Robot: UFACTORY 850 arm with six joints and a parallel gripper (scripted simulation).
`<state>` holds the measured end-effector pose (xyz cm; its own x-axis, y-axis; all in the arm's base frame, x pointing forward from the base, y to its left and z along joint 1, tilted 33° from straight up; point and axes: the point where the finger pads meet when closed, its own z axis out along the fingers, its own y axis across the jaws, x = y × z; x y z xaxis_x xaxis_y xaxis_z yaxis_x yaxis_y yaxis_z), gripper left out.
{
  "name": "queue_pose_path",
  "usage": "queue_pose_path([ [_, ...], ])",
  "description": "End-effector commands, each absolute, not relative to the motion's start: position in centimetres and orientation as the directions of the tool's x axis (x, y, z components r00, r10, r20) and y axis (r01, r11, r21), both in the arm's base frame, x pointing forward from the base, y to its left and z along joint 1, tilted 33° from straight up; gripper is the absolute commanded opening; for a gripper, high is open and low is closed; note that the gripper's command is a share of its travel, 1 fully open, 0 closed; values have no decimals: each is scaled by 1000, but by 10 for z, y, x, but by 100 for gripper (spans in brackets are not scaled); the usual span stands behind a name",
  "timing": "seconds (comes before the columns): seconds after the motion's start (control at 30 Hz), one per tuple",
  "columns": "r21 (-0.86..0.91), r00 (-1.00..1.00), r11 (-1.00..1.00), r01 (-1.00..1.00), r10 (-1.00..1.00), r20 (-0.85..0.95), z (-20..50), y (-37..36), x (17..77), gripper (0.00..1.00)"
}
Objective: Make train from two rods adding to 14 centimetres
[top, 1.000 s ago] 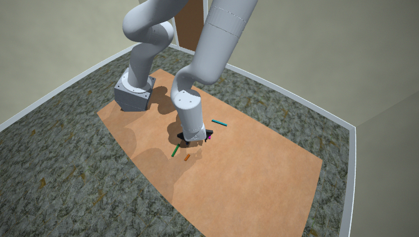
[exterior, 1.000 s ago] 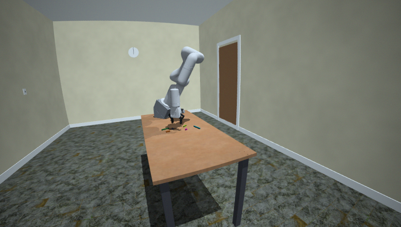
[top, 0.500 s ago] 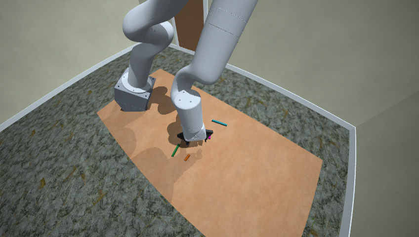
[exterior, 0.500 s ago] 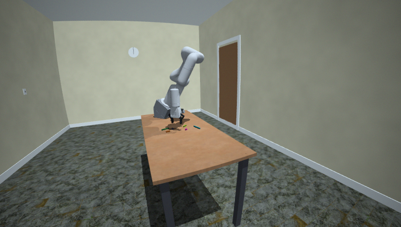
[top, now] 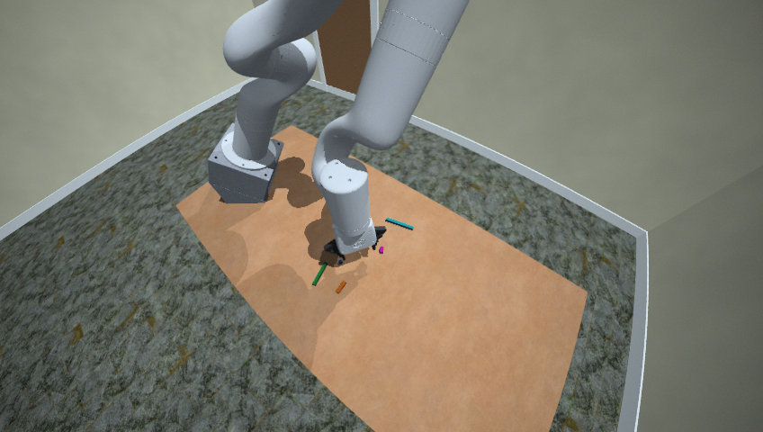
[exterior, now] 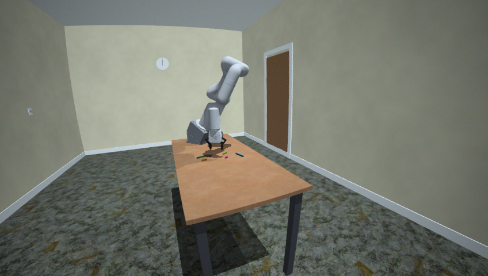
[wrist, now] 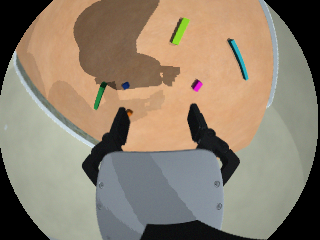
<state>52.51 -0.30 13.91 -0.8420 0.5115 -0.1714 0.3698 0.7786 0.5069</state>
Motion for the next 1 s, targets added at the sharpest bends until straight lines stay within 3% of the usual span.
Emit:
queue_pose_path([
  [0.0,476,-883,851,223,383,-271,139,5,517,100],
  [0.47,344,-904,933,-109,50,-424,137,22,497,100],
  [0.97,339,-903,933,-120,39,-428,137,22,497,100],
])
